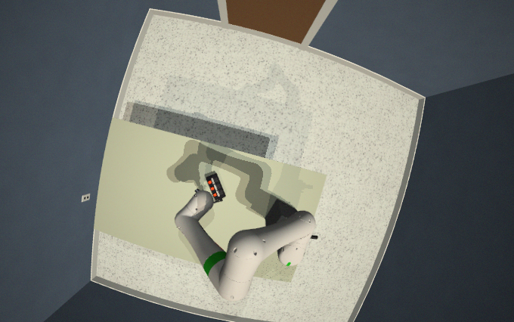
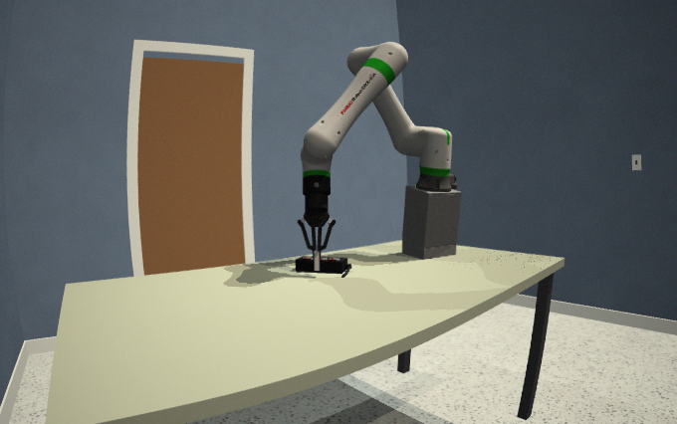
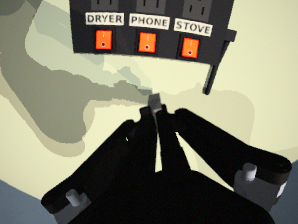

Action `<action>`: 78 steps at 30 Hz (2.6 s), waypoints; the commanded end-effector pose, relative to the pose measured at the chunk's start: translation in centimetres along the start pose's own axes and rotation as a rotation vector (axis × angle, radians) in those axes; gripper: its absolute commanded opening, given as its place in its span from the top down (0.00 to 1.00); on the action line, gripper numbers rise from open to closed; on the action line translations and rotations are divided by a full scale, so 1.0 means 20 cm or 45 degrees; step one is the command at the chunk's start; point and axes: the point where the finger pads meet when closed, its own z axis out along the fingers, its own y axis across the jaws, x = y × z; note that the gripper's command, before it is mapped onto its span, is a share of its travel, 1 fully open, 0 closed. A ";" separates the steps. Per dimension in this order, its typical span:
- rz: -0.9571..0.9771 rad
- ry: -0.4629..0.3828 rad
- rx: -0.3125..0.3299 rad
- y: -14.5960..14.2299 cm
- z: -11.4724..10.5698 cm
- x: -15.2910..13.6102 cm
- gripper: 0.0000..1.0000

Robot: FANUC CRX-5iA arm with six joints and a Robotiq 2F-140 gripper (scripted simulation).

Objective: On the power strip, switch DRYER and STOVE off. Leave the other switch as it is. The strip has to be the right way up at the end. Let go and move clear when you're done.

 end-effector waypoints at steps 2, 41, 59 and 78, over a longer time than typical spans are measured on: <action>0.000 0.000 0.000 0.00 0.00 0.00 1.00; 0.000 0.000 0.000 -0.01 -0.43 -0.11 1.00; 0.000 0.000 0.000 -0.01 -0.44 -0.11 1.00; 0.000 0.000 0.000 -0.01 -0.44 -0.11 1.00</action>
